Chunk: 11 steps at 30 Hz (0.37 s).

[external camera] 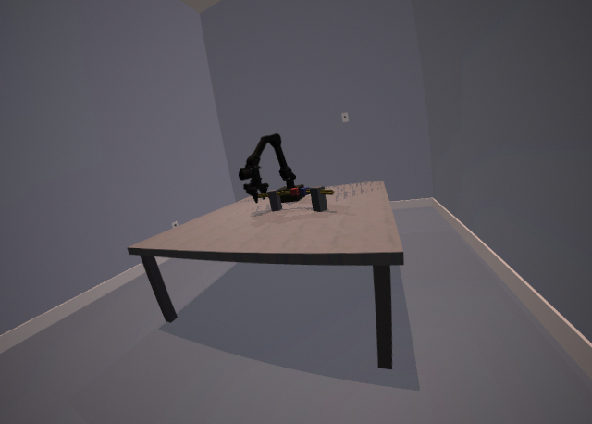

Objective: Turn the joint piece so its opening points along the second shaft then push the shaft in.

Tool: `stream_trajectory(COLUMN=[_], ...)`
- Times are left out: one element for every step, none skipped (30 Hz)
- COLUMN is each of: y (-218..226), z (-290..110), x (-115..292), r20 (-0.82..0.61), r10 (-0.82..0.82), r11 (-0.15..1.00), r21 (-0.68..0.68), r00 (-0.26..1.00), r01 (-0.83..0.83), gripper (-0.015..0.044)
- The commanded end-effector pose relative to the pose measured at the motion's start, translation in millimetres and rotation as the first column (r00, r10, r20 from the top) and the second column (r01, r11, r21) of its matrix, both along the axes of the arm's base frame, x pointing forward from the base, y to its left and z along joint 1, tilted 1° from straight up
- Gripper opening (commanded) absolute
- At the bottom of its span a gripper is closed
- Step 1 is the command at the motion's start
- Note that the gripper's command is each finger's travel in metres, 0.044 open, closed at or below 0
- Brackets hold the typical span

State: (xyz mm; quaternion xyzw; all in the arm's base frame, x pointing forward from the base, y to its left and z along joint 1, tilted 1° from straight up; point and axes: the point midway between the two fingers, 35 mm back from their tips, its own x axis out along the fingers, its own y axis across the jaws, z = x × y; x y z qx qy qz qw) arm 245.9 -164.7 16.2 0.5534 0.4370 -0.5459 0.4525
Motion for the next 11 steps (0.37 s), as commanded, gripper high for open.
stream_trajectory(y=[0.1, 0.1, 0.1, 0.1, 0.2, 0.6, 0.9, 1.1, 1.1, 1.1, 1.1], z=[0.1, 0.1, 0.1, 2.4, 9.4, 20.1, 27.2, 29.6, 29.6, 29.6, 29.6], x=[0.2, 0.2, 0.2, 0.2, 0.3, 0.0, -0.4, -0.6, -0.6, -0.6, -0.6], r20=[0.000, 0.000, 0.000, 0.001, 0.002, 0.004, 0.006, 0.006, 0.006, 0.006, 0.006], r10=[0.001, 0.001, 0.001, 0.001, 0.002, 0.002, 0.003, 0.003, 0.003, 0.003, 0.003], r11=[1.000, 1.000, 1.000, 1.000, 1.000, 1.000, 1.000, 1.000, 1.000, 1.000, 1.000], r21=[0.001, 0.001, 0.001, 0.001, 0.002, 0.004, 0.005, 0.006, 0.006, 0.006, 0.006], r00=[1.000, 1.000, 1.000, 1.000, 1.000, 1.000, 1.000, 1.000, 1.000, 1.000, 1.000], r01=[-0.001, -0.001, -0.001, -0.001, -0.002, -0.002, -0.003, -0.003, -0.003, -0.003, -0.003], gripper=[0.0440, 0.0440, 0.0440, 0.0440, 0.0440, 0.0440, 0.0440, 0.0440, 0.0440, 0.0440, 0.0440])
